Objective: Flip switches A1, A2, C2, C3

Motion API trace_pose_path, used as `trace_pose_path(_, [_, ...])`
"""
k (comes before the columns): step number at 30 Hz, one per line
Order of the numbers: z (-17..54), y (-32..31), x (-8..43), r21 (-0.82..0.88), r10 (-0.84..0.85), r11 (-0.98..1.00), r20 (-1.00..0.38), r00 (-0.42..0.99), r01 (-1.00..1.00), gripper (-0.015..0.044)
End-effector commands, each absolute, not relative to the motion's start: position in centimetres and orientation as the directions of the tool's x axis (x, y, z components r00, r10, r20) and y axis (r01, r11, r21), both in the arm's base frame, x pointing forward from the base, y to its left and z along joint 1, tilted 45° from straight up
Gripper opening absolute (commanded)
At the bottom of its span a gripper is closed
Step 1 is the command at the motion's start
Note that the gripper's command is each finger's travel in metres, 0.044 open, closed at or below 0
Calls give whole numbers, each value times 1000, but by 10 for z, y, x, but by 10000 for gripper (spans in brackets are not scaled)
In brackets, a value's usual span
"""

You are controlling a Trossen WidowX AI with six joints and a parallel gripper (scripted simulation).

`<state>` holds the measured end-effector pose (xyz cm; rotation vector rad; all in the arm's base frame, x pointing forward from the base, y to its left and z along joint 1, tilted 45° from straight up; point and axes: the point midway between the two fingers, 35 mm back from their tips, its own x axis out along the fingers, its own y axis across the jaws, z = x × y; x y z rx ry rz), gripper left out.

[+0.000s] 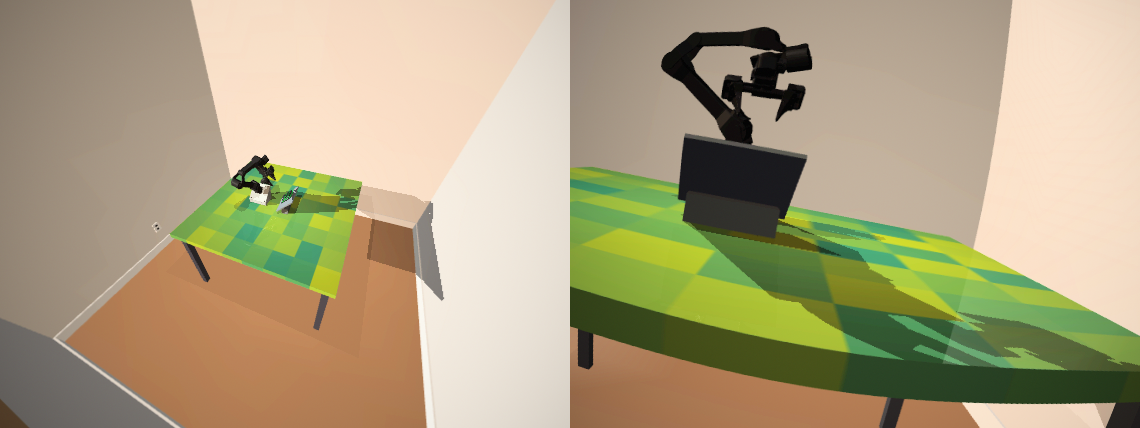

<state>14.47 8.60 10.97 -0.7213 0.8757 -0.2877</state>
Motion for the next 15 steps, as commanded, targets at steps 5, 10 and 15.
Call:
trace_pose_path(5, [77, 101, 180, -663, -485, 744, -618, 619, -80, 269])
trace_pose_path(10, [44, 100, 235, -684, -486, 725, -590, 645, -79, 137])
trace_pose_path(15, [41, 98, 243, -691, -491, 719, -581, 650, -75, 6])
